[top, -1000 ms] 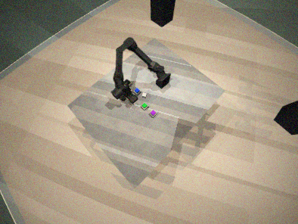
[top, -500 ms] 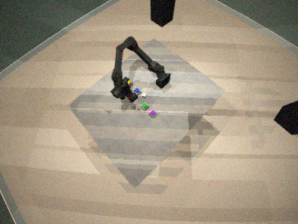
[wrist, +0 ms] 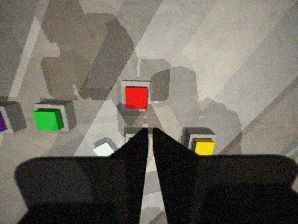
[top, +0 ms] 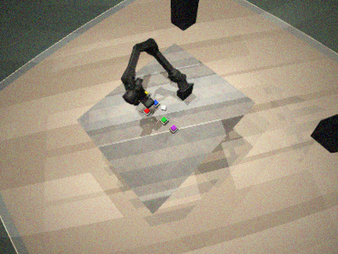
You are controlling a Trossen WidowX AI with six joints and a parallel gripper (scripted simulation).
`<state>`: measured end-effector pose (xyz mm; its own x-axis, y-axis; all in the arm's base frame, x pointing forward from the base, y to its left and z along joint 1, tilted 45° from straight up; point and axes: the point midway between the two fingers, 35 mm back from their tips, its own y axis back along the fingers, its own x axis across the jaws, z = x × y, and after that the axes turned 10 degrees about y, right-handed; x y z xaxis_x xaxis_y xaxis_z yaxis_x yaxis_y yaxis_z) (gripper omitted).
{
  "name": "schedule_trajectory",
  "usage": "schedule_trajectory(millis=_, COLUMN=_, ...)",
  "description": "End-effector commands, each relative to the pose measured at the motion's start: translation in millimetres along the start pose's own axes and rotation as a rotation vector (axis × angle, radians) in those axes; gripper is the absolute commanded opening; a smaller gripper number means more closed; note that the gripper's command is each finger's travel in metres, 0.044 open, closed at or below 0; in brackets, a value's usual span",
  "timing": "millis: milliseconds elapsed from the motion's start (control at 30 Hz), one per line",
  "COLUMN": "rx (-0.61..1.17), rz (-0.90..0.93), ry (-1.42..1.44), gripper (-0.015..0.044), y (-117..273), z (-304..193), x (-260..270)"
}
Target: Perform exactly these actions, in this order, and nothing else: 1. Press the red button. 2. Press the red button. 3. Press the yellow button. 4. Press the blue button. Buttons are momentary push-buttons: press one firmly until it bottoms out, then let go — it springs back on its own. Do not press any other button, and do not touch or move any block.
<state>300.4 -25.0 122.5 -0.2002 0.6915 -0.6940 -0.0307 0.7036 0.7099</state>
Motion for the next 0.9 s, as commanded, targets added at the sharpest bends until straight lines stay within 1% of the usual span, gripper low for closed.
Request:
schedule_trajectory(millis=0, rx=-0.002, rz=0.003, ry=-0.018, gripper=0.002, y=3.0, z=-36.6, x=-43.1)
schedule_trajectory(millis=133, rx=0.001, rz=-0.003, ry=-0.017, gripper=0.002, y=2.7, z=-81.2, x=-75.9)
schedule_trajectory(millis=200, rx=0.002, rz=-0.007, ry=-0.017, gripper=0.002, y=2.5, z=-95.9, x=-84.0)
schedule_trajectory(millis=500, rx=0.002, rz=-0.007, ry=-0.018, gripper=0.002, y=-0.1, z=-97.5, x=-84.9)
schedule_trajectory(millis=667, rx=0.002, rz=-0.01, ry=-0.019, gripper=0.002, y=-56.2, z=-97.9, x=-85.9)
schedule_trajectory(millis=867, rx=0.002, rz=-0.011, ry=-0.019, gripper=0.002, y=-58.9, z=-98.2, x=-86.0)
